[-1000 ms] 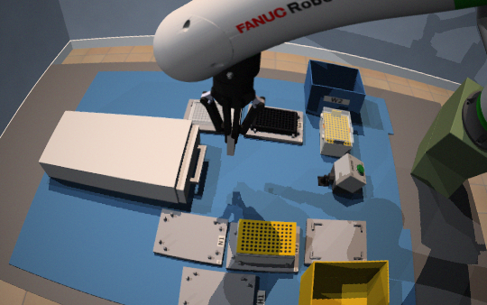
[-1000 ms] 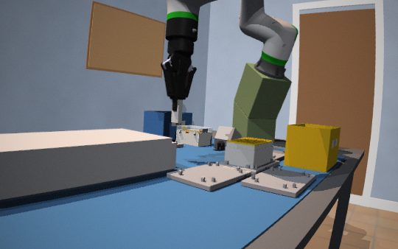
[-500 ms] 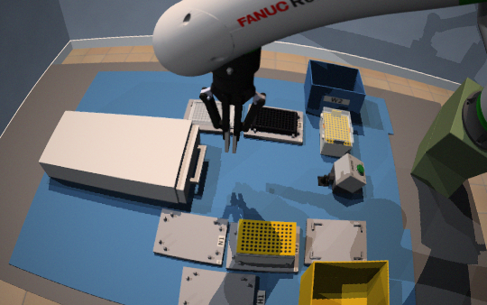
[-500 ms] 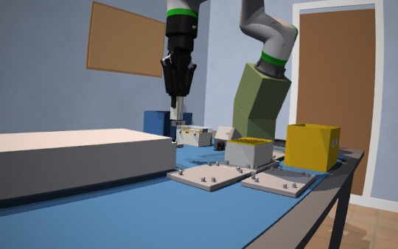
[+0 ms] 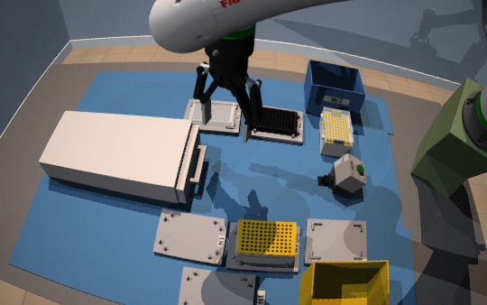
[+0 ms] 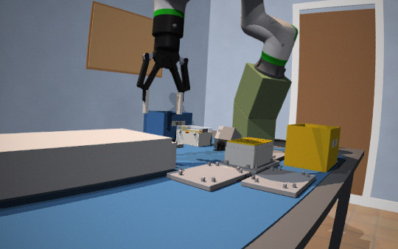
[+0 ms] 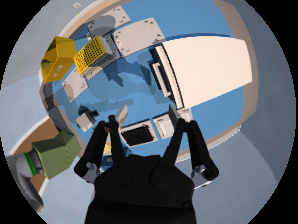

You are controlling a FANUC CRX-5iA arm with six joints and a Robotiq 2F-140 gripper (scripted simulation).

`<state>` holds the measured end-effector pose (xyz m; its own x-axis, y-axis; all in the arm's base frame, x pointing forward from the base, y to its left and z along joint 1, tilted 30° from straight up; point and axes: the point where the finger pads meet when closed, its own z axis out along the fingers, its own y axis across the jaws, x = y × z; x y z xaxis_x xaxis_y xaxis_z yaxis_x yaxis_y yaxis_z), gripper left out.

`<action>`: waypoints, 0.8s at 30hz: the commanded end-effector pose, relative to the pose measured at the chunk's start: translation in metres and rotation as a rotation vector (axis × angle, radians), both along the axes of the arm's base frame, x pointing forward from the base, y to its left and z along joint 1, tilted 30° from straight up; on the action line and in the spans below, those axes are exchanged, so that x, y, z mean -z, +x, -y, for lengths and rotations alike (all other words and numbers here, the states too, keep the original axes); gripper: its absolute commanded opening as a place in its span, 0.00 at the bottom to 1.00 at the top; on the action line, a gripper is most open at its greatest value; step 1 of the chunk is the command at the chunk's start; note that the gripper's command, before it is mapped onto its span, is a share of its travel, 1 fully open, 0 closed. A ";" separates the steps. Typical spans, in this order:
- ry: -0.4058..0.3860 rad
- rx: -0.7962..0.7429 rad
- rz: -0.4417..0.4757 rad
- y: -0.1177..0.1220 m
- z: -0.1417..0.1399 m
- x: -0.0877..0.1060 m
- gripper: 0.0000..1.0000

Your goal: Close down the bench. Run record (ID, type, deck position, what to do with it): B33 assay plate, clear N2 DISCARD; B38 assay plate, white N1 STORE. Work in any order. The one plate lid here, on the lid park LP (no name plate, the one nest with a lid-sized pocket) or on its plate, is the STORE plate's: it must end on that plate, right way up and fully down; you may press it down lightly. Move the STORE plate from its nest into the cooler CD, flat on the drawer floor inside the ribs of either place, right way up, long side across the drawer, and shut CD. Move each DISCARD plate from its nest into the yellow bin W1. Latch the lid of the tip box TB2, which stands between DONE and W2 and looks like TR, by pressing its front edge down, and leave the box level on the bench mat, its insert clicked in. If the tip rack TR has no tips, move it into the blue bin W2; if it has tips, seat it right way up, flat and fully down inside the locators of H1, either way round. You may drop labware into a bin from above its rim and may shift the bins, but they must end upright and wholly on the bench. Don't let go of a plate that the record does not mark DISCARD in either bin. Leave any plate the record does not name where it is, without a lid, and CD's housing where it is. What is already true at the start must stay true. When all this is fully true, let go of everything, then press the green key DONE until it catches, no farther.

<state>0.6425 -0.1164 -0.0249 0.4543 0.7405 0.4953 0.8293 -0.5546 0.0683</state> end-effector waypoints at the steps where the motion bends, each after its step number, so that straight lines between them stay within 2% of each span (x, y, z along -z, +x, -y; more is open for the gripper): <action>1: 0.049 0.139 -0.069 0.005 0.018 0.004 0.66; 3: 0.049 0.139 -0.069 0.005 0.018 0.004 0.66; 18: 0.210 0.573 -0.258 0.018 0.075 0.019 0.66; 20: 0.210 0.573 -0.258 0.018 0.075 0.019 0.66; 24: 0.253 0.689 -0.308 0.021 0.090 0.023 0.66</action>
